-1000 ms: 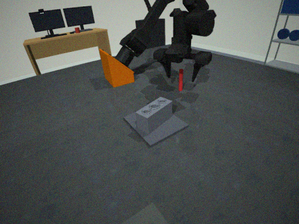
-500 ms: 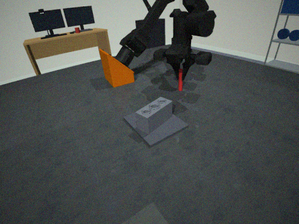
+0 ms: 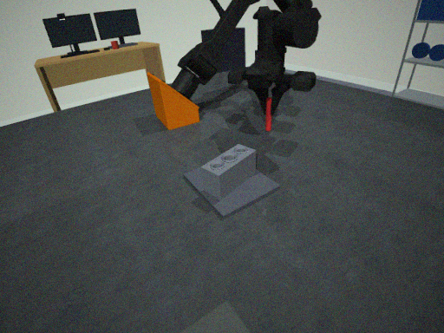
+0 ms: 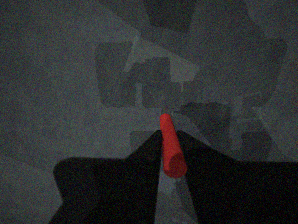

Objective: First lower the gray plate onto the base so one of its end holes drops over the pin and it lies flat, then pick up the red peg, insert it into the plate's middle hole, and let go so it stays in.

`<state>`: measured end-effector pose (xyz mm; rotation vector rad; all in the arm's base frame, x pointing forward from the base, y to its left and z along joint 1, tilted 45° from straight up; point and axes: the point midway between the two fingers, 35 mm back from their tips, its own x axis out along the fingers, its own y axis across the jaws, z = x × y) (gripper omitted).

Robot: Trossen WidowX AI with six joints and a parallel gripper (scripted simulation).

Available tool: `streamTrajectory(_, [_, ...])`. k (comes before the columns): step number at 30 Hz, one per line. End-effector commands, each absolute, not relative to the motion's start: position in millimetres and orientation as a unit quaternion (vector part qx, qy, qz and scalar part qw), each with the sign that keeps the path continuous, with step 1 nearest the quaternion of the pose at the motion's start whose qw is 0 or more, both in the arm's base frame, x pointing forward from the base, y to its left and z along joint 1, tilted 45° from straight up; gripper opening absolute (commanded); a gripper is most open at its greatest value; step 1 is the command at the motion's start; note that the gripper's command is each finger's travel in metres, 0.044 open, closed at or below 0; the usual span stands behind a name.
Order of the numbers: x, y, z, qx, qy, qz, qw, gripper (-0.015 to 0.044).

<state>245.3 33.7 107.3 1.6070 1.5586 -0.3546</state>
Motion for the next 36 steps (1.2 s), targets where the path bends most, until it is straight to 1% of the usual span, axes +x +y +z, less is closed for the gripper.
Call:
streamTrajectory(1, [245.4,25.2,113.7,0.641,0.622,-0.143,0.427,0.0000])
streamTrajectory(18, [239.4,-13.8,151.4,0.640,0.622,-0.145,0.427,0.0000])
streamTrajectory(20, [241.9,-9.2,146.0,0.641,0.622,-0.145,0.426,0.0000])
streamTrajectory(36, [270.0,-42.1,131.5,0.640,0.621,-0.146,0.428,0.0000])
